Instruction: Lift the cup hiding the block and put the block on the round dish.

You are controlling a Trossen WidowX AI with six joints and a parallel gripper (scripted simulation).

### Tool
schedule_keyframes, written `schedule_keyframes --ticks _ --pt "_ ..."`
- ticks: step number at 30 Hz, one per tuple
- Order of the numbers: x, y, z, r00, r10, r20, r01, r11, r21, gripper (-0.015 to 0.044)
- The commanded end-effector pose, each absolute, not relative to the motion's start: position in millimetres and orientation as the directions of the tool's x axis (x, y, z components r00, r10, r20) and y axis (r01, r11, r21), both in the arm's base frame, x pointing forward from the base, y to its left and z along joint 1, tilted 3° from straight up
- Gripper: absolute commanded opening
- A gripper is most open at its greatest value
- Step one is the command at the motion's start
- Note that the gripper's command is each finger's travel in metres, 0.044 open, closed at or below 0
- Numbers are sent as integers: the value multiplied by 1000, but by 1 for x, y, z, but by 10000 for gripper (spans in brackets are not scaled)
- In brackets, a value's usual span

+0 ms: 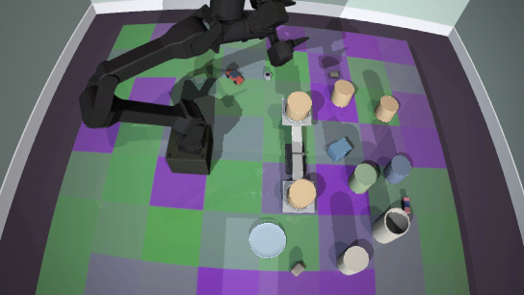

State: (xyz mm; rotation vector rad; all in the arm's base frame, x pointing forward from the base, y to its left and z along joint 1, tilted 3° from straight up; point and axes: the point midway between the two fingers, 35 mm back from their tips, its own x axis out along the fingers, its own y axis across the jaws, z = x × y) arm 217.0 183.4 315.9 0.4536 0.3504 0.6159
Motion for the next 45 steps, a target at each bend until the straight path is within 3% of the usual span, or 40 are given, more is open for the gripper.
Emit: schedule_keyframes --ticks 1,12,23,34,45 --pt "219 165 296 783 569 -253 -432 789 437 440" --pt "216 104 227 782 364 -506 -298 931 209 440" --pt "183 46 165 666 159 -729 -222 975 10 440" --pt "198 40 164 607 115 -786 -113 992 57 440" --pt "231 25 159 483 44 -875 195 968 157 440"
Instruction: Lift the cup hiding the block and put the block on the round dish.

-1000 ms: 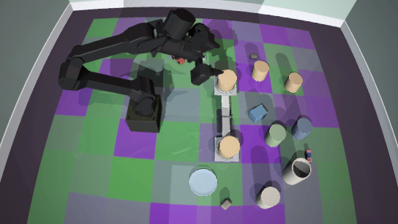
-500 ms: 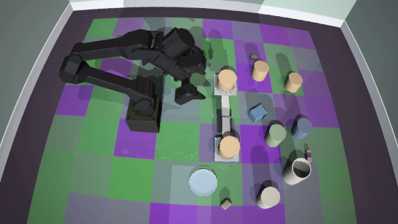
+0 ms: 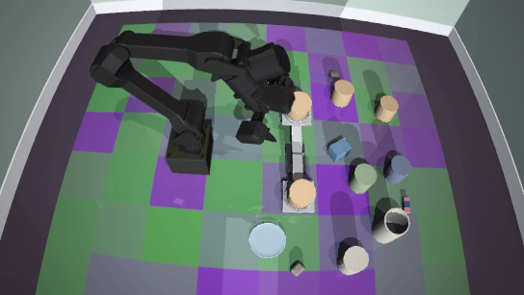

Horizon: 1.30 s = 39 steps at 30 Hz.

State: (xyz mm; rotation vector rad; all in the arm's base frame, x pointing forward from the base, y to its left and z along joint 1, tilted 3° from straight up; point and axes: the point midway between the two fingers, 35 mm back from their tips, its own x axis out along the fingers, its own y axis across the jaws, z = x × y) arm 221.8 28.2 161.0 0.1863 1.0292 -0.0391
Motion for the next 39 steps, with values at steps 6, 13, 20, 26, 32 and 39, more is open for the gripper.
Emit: schedule_keyframes --ticks 6,13,20,26,32,39 --pt "250 14 152 406 15 -914 375 909 181 440" --pt "272 0 138 310 -10 -951 572 800 179 440" --pt "293 -17 119 210 -23 -977 745 651 145 440" --pt "309 -34 99 123 -24 -992 862 498 94 440" --pt "322 -52 74 34 -17 -999 945 326 27 440" --pt "328 -63 58 -17 -9 -1000 975 221 -18 440"
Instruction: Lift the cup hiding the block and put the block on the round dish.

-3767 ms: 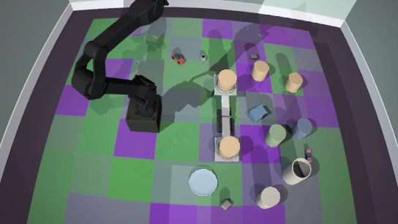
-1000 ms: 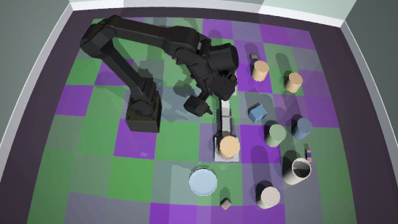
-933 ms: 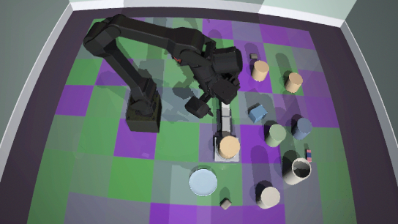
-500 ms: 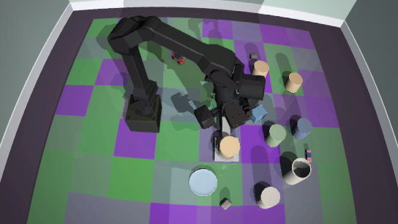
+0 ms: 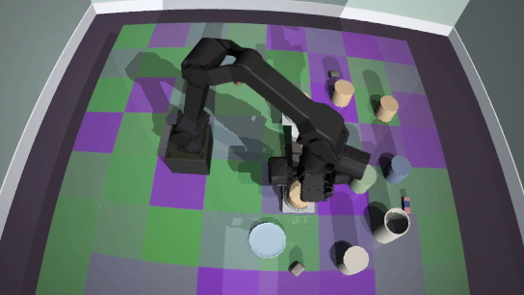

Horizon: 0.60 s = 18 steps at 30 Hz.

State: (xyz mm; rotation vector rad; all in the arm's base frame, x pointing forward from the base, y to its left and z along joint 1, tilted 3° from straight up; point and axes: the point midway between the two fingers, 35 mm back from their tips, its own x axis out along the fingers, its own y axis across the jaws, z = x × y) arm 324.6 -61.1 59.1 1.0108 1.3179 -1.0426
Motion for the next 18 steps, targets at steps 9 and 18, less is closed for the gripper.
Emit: schedule_keyframes --ticks 9,18 --pt "327 -63 43 -17 -9 -1000 975 221 -18 440" --pt "328 -63 29 -17 -9 -1000 975 221 -18 440"
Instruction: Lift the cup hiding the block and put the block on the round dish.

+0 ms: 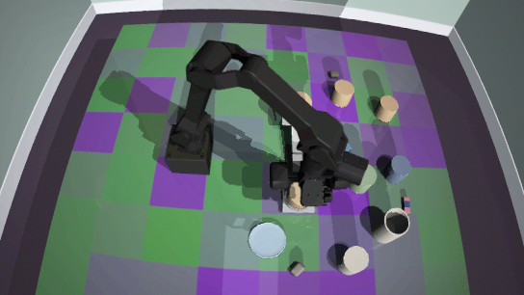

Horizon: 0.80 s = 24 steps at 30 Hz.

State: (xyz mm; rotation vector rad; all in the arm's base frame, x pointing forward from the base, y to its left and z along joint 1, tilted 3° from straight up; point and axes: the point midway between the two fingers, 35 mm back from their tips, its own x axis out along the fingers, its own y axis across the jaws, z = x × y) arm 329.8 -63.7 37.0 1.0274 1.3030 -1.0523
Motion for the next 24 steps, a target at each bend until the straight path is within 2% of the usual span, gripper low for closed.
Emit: schedule_keyframes --ticks 1,24 --pt "328 -63 27 -17 -9 -1000 975 221 -18 440" --pt "327 -63 -10 -17 -9 -1000 975 221 -19 440"
